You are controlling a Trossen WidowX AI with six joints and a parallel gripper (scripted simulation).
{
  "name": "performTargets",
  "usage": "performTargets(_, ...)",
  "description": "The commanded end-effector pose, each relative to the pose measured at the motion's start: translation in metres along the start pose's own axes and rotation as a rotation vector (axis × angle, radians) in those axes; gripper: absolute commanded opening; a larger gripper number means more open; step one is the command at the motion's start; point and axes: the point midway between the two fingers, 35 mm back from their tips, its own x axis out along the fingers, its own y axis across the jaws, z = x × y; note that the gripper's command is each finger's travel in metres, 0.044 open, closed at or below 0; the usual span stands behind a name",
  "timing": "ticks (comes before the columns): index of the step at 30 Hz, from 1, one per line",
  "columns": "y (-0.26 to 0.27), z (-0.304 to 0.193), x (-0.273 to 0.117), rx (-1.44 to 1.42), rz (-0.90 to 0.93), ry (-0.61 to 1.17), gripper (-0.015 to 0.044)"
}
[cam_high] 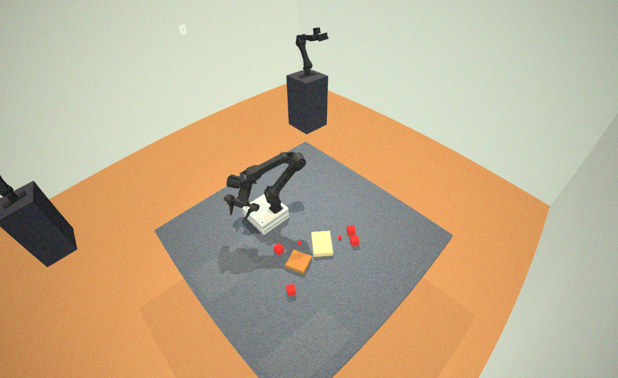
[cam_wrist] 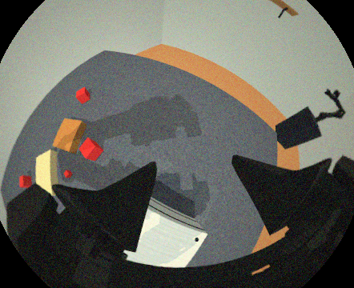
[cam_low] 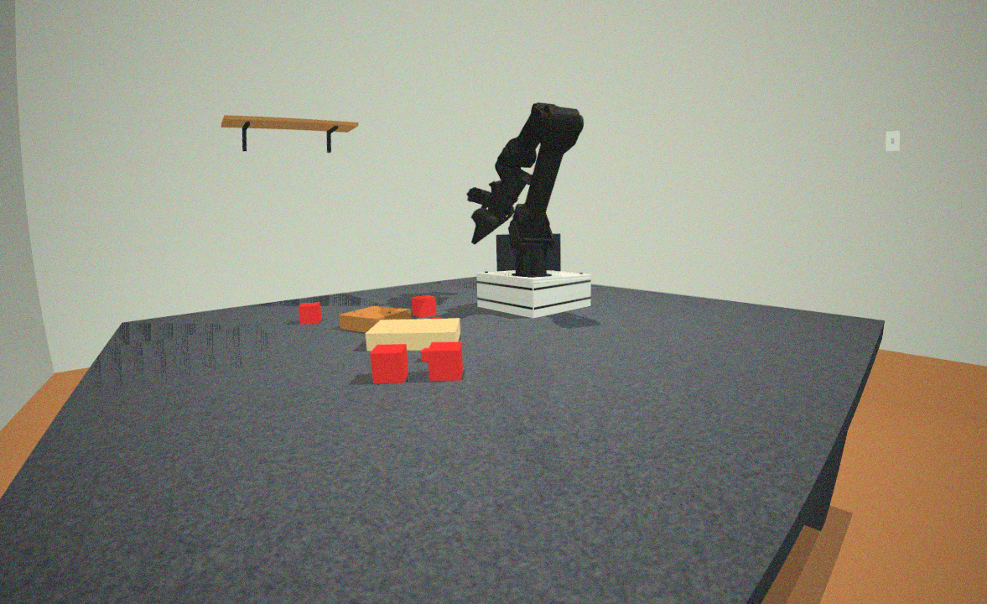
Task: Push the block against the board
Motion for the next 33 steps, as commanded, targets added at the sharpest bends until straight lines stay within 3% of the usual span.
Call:
performTargets(1,0.000,0.000,0.000,0.000,0.000,0.000,0.0374)
performTargets(15,0.082,0.054,0.037,-0.148,0.328,0.108,0.0006)
performTargets(24,0.172,0.072,0.049,-0.334,0.494,0.250,0.0000)
performTargets(33,0.270,0.054,0.039,-0.599,0.562,0.390,0.0000)
